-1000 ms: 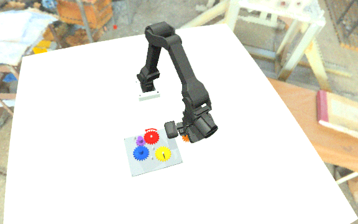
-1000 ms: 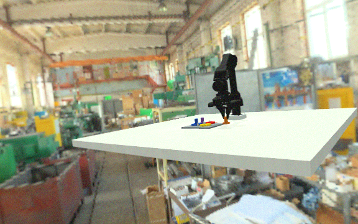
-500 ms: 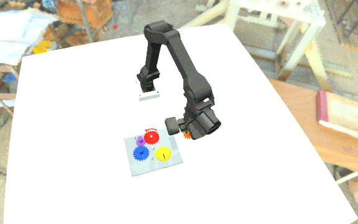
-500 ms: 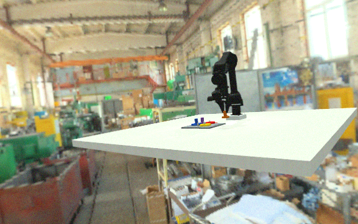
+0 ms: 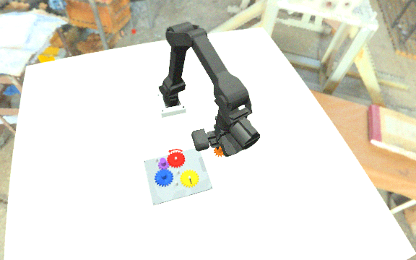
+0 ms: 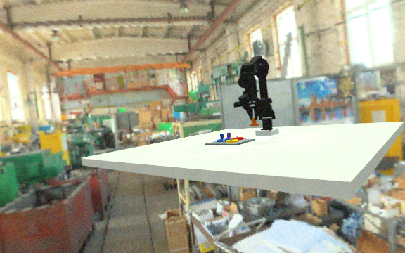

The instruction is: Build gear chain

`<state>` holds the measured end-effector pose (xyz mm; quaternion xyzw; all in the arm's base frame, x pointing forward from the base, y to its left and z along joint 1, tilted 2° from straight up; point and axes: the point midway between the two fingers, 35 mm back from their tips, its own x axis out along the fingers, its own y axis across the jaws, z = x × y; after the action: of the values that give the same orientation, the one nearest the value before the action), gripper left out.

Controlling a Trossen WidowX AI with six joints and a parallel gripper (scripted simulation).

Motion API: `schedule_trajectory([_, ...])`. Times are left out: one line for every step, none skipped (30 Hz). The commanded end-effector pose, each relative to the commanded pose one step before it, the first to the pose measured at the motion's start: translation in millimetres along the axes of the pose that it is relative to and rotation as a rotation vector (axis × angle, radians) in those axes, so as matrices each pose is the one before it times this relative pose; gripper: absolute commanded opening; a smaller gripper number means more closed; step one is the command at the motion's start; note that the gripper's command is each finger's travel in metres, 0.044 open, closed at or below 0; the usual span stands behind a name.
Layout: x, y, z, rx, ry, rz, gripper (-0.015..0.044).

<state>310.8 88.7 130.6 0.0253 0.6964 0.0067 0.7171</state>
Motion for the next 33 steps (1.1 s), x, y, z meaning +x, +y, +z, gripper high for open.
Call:
schedule_trajectory([-12.39, 0.06, -0.26, -0.0032, -0.01194, 0.00432, 0.0])
schedule_trajectory([-2.42, -0.09, -0.31, 0.0001, -0.00001, 0.0, 0.0])
schedule_trajectory([-2.42, -0.1, -0.33, 0.0001, -0.00001, 0.0, 0.0])
schedule_trajectory([-2.42, -0.1, -0.35, 0.0001, 0.0, 0.0, 0.0])
schedule_trajectory([-2.42, -0.11, -0.37, 0.0001, 0.0, -0.00001, 0.0])
schedule_trajectory([-2.42, -0.11, -0.39, 0.0001, 0.0, -0.00001, 0.0])
schedule_trajectory([-2.42, -0.12, -0.41, 0.0001, 0.0, -0.00001, 0.0])
schedule_trajectory([-2.42, -0.13, -0.43, 0.0001, 0.00001, -0.00001, 0.0])
schedule_trajectory([-2.42, -0.13, -0.45, 0.0001, 0.00001, -0.00001, 0.0])
schedule_trajectory([-2.42, -0.14, -0.48, 0.0001, 0.00001, -0.00001, 0.0])
schedule_trajectory([-2.41, -0.14, -0.5, 0.0001, 0.00001, -0.00001, 0.0])
schedule_trajectory([-2.41, -0.15, -0.52, 0.0001, 0.00002, -0.00001, 0.0])
schedule_trajectory([-2.41, -0.16, -0.54, 0.0001, 0.00002, -0.00001, 0.0])
schedule_trajectory([-2.41, -0.16, -0.56, 0.0001, 0.00002, -0.00001, 0.0])
schedule_trajectory([-2.4, -0.17, -0.58, 0.0001, 0.00002, -0.00001, 0.0])
schedule_trajectory([-2.4, -0.17, -0.6, 0.0001, 0.00003, -0.00001, 0.0])
schedule_trajectory([-2.4, -0.18, -0.62, 0.0001, 0.00003, -0.00001, 0.0])
schedule_trajectory([-2.4, -0.18, -0.64, 0.0001, 0.00003, -0.00001, 0.0])
schedule_trajectory([-2.39, -0.19, -0.66, 0.0001, 0.00003, -0.00002, 0.0])
schedule_trajectory([-2.39, -0.2, -0.68, 0.0001, 0.00004, -0.00002, 0.0])
schedule_trajectory([-1.97, -0.17, -0.58, 0.0, 0.00003, -0.00001, 0.0])
schedule_trajectory([-1.18, -0.1, -0.36, 0.0, 0.00002, -0.00001, 0.0])
schedule_trajectory([-0.39, -0.03, -0.12, 0.0, 0.00001, 0.0, 0.0])
schedule_trajectory([0.2, -0.32, 0.25, 0.0, -0.00002, -0.00005, 0.0])
schedule_trajectory([0.6, -0.98, 0.76, 0.0, -0.00007, -0.00014, 0.0])
schedule_trajectory([1.01, -1.64, 1.26, 0.0, -0.00012, -0.00024, 0.0])
schedule_trajectory([1.23, -2.01, 1.51, 0.0, -0.00014, -0.00029, 0.0])
schedule_trajectory([1.23, -2.03, 1.49, 0.0, -0.00014, -0.00029, 0.0])
schedule_trajectory([1.24, -2.05, 1.47, 0.0, -0.00014, -0.00029, 0.0])
schedule_trajectory([1.24, -2.07, 1.46, 0.0, -0.00014, -0.00029, 0.0])
schedule_trajectory([1.24, -2.09, 1.44, 0.0, -0.00013, -0.00028, 0.0])
schedule_trajectory([1.24, -2.1, 1.42, 0.0, -0.00013, -0.00028, 0.0])
schedule_trajectory([1.25, -2.12, 1.4, 0.0, -0.00013, -0.00028, 0.0])
